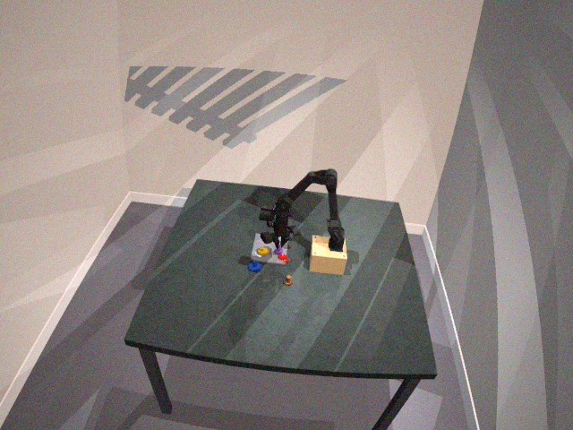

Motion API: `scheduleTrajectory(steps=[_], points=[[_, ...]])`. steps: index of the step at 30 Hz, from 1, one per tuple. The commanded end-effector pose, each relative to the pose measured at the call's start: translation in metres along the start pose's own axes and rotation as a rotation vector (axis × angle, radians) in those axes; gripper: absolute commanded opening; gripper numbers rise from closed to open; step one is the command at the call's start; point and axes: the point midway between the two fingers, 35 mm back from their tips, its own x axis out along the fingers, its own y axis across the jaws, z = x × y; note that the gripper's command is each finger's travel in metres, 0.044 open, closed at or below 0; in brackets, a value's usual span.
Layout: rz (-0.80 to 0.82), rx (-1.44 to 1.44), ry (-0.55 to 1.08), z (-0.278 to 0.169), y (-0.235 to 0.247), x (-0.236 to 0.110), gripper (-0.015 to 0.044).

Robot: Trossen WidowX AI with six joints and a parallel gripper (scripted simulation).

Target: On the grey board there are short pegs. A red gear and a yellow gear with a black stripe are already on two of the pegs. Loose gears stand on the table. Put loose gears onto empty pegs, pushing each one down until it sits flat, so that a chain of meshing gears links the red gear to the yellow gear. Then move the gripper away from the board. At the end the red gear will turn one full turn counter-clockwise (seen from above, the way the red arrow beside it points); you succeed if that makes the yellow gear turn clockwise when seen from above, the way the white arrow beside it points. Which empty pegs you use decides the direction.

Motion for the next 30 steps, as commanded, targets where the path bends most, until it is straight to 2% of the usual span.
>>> scheduleTrajectory(steps=[1,23,28,30], points=[[0.000,0.008,-0.003,0.0008,0.0002,0.0009,0.0000],[-0.001,-0.475,-0.003,0.0009,-0.0006,0.0065,0.0000],[-0.001,-0.420,-0.003,0.0011,-0.0004,0.0054,0.0131],[-0.001,-0.377,-0.003,0.0012,-0.0003,0.0046,0.0140]])
